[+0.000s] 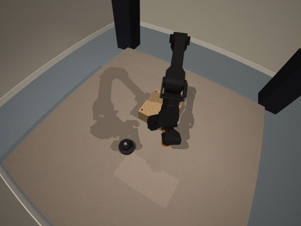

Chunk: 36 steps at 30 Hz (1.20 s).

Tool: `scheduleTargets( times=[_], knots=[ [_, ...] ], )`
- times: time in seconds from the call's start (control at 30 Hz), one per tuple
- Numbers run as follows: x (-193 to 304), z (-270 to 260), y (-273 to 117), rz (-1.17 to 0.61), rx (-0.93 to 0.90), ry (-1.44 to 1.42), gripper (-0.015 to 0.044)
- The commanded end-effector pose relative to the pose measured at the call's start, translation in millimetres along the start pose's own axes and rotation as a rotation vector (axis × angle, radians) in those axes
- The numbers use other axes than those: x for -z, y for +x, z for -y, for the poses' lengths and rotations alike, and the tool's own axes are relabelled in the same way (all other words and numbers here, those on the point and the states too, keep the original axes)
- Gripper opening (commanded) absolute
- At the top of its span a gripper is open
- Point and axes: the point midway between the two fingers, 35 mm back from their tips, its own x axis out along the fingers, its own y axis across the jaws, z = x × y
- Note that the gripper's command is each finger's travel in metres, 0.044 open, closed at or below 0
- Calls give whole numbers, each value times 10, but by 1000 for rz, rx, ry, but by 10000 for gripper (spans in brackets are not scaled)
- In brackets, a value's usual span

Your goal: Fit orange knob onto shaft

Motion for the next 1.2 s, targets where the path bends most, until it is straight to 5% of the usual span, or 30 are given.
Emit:
scheduleTargets(
  times=[0.0,0.63,1.17],
  knots=[
    [-5,-19,41,3,54,4,0],
    [-5,17,333,6,387,2,0],
    [-29,196,1010,9,417,2,0]
  ],
)
